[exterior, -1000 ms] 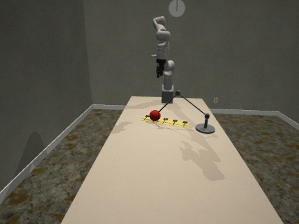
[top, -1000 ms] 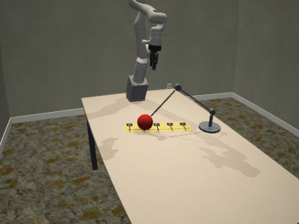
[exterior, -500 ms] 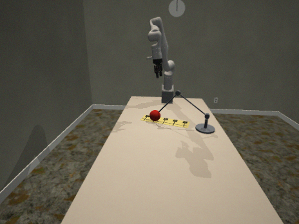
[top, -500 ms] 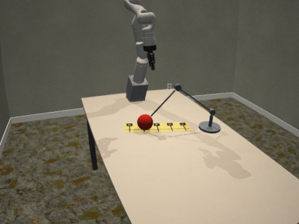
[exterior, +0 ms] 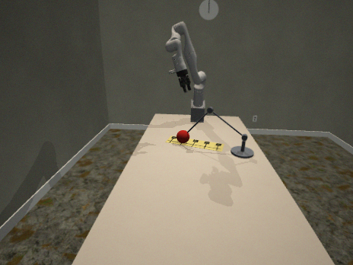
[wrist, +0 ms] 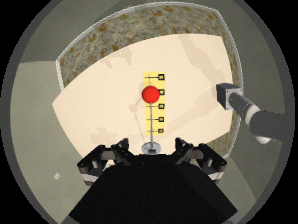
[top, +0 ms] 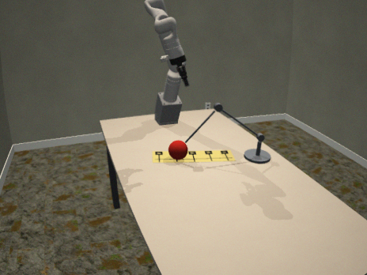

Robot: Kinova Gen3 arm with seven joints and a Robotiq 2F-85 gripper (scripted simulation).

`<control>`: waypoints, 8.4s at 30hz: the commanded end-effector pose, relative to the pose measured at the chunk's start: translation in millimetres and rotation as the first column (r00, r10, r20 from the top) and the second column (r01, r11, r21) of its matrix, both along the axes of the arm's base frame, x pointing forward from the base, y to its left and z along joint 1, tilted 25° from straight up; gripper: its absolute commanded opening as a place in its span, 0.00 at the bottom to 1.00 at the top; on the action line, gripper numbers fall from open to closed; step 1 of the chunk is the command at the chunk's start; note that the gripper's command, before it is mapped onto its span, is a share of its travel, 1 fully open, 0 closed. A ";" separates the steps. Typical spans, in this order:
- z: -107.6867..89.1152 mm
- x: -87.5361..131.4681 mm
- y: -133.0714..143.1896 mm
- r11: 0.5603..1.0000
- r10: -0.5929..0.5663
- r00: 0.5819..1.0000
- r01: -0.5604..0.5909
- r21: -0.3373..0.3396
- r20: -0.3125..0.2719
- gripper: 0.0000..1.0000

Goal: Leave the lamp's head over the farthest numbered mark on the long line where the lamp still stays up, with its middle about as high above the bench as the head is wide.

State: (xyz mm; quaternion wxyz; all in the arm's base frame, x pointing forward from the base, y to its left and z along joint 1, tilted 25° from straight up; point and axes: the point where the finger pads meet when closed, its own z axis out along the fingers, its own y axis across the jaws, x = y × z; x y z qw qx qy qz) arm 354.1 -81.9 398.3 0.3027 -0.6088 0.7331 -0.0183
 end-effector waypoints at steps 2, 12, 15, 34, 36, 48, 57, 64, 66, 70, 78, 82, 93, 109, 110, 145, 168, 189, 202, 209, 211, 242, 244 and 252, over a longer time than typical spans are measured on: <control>1.6 -0.2 2.0 0.998 0.028 0.999 -0.030 0.063 0.024 1.00; -33.5 14.5 -1.0 0.996 0.032 0.999 -0.034 0.077 0.029 1.00; -48.5 20.8 -2.3 0.997 0.032 0.999 -0.034 0.076 0.028 1.00; -129.2 54.2 -15.1 0.996 0.019 0.999 -0.022 0.083 0.037 1.00; -138.5 58.1 -16.9 0.996 0.017 0.999 -0.020 0.084 0.038 1.00; -145.4 61.5 -11.6 0.995 0.032 0.999 -0.035 0.088 0.037 1.00; -148.9 63.8 -6.3 0.995 0.043 0.998 -0.046 0.090 0.036 1.00; -163.2 72.6 1.2 0.995 0.042 0.998 -0.045 0.090 0.036 1.00; -167.2 75.1 3.3 0.995 0.041 0.999 -0.044 0.090 0.036 1.00; -175.4 80.0 7.6 0.995 0.040 0.999 -0.043 0.089 0.036 1.00; -187.1 87.2 12.1 0.995 0.036 0.999 -0.039 0.088 0.036 1.00; -194.8 91.9 14.8 0.996 0.032 0.999 -0.035 0.088 0.037 1.00; -212.2 102.7 21.0 0.996 0.024 0.999 -0.027 0.086 0.037 1.00; -236.0 117.7 31.3 0.996 0.018 0.999 -0.021 0.085 0.038 1.00; -236.2 117.8 32.3 0.996 0.020 0.999 -0.023 0.085 0.038 1.00; -238.3 119.4 42.5 0.995 0.039 0.999 -0.042 0.089 0.036 0.00; -217.4 117.4 66.0 0.995 0.045 0.998 -0.048 0.089 0.036 0.00; -180.5 115.8 113.3 0.995 0.051 0.998 -0.054 0.087 0.036 0.00; -176.9 116.3 118.1 0.995 0.051 0.998 -0.054 0.087 0.036 0.00; -176.0 116.6 119.2 0.995 0.051 0.998 -0.054 0.087 0.036 0.00; -176.4 116.4 118.6 0.995 0.050 0.998 -0.053 0.086 0.035 1.00; -178.5 115.3 114.7 0.995 0.045 0.999 -0.047 0.085 0.030 1.00; -178.5 115.3 114.7 0.995 0.045 0.999 -0.047 0.085 0.030 1.00; -178.5 115.3 114.7 0.995 0.045 0.999 -0.047 0.085 0.030 1.00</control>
